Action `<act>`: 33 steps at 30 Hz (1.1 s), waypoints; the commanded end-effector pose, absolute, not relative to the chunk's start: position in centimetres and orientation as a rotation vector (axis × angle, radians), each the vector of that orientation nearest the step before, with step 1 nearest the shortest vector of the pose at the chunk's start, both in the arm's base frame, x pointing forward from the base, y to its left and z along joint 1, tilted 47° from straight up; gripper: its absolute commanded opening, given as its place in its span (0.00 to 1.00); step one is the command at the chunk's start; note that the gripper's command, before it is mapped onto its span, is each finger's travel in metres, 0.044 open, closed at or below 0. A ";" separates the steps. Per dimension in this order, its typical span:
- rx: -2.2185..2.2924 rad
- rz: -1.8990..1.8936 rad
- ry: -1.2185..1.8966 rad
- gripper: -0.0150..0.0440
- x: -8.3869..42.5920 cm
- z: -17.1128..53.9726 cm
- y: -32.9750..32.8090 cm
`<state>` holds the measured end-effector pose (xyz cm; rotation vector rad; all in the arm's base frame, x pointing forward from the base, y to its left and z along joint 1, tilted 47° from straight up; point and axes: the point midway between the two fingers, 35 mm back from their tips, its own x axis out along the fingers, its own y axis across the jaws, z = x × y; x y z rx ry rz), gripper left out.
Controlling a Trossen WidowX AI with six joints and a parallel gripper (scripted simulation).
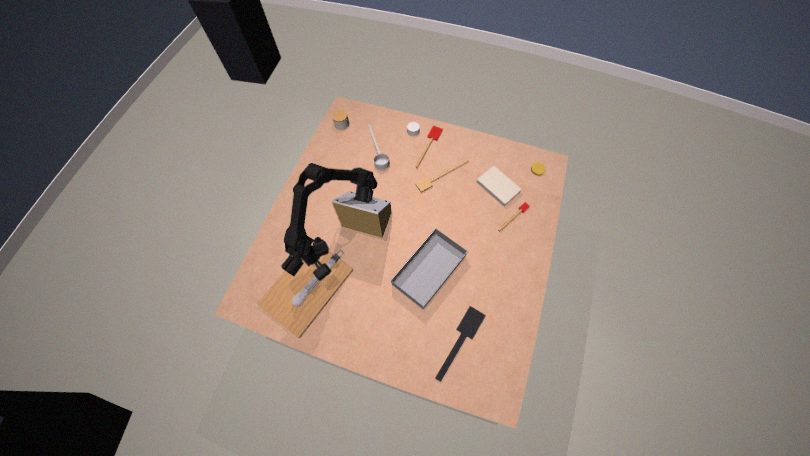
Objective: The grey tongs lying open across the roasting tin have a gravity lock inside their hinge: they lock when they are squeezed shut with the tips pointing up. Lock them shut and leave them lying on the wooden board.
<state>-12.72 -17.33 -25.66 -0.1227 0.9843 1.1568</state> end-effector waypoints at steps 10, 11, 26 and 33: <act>-0.130 1.161 0.983 1.00 -8.3 -10.5 -15.9; -0.130 1.161 0.982 1.00 -8.0 -9.9 -15.6; -0.133 1.166 0.982 1.00 -8.3 -6.4 -19.1; -0.133 1.166 0.982 1.00 -8.3 -6.4 -19.1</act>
